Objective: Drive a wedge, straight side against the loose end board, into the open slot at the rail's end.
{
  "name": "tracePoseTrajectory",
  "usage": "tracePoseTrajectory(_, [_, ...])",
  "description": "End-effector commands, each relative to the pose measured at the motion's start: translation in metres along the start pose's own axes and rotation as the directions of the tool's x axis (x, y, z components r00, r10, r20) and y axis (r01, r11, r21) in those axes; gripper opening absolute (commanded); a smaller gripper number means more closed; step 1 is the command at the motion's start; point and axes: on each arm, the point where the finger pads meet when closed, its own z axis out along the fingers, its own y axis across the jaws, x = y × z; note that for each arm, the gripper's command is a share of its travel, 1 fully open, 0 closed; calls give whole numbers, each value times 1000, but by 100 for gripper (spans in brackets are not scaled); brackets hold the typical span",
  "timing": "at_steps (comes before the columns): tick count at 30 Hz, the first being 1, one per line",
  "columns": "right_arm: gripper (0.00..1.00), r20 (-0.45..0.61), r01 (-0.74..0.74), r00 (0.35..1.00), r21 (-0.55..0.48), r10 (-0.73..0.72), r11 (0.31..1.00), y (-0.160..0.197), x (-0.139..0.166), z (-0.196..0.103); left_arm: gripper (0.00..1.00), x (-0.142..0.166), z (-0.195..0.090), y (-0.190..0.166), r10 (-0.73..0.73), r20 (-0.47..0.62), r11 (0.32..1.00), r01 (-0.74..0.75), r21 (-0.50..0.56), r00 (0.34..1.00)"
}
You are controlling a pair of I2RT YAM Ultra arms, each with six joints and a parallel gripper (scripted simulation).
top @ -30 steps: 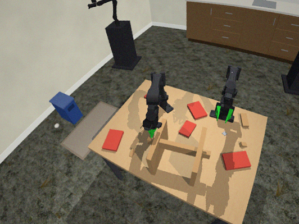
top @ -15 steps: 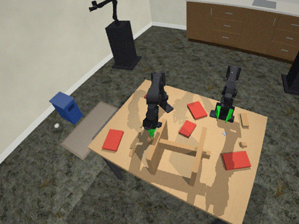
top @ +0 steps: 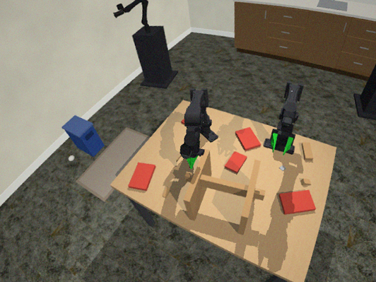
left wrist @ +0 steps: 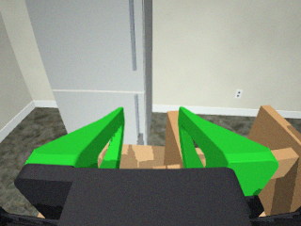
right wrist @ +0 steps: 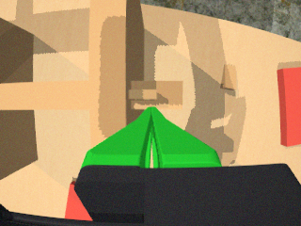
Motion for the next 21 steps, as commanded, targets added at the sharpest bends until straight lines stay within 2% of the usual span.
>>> tracePoseTrajectory(1, [0,66,-17,998,-3,17,1000,-3,-13,-32,44,-4,-1,-3,6,10,1000,-6,6,1000])
tracePoseTrajectory(11, [0,78,-6,997,-12,7,1000,3,-13,-64,44,-4,-1,-3,6,10,1000,-6,6,1000])
tracePoseTrajectory(19, [0,40,-1,999,-3,2,1000,5,-10,-59,44,-4,-1,-3,6,10,1000,-6,6,1000])
tracePoseTrajectory(21, [0,51,-4,999,-5,5,1000,3,-10,-71,44,-4,-1,-3,6,10,1000,-6,6,1000])
